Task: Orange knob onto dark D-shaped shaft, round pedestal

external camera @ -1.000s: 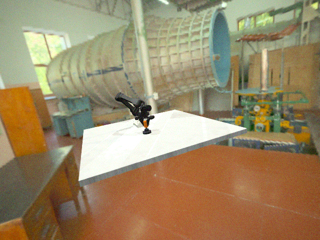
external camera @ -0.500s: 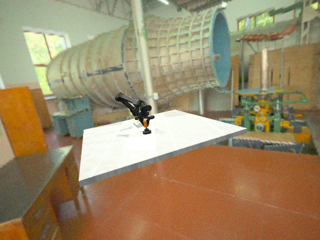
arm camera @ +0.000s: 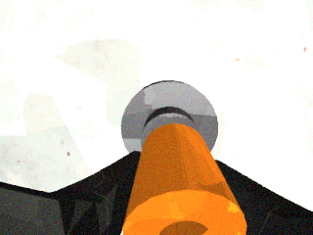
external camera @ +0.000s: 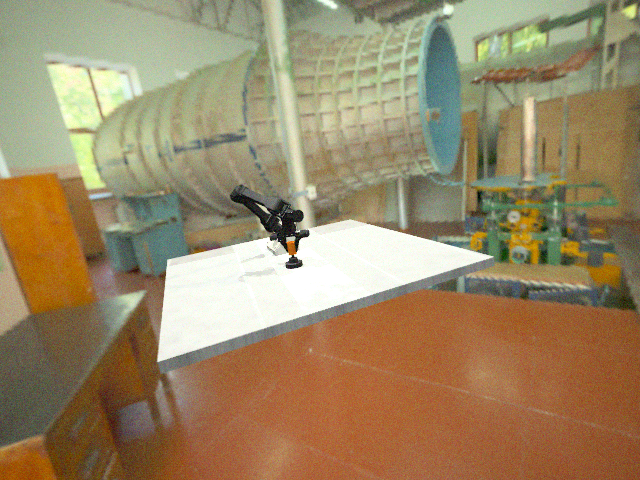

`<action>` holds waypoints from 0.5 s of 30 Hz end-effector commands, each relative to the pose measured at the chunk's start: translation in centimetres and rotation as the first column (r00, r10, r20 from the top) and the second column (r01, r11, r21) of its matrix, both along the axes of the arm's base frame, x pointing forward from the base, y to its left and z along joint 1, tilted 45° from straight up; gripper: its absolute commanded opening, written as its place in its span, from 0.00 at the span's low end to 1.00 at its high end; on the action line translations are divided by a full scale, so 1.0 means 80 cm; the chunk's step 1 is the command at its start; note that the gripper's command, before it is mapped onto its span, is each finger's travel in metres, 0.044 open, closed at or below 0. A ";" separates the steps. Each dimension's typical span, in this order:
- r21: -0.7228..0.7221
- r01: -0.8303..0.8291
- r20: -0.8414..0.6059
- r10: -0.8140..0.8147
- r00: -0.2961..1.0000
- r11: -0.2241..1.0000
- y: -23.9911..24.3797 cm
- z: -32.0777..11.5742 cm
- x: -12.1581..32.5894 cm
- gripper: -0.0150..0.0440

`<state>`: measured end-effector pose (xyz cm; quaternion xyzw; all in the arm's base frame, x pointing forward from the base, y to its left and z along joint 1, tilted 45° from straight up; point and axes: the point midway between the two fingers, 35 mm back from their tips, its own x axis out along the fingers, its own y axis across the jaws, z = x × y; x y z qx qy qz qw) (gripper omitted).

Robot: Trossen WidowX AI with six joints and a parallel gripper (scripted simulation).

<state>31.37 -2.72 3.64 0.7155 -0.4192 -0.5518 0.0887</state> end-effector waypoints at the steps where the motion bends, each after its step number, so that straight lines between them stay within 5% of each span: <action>1: -0.002 -0.012 -0.009 0.012 1.000 1.000 -0.002 0.000 0.000 0.25; 15: -0.002 -0.012 -0.009 0.012 1.000 1.000 -0.003 -0.001 0.000 0.25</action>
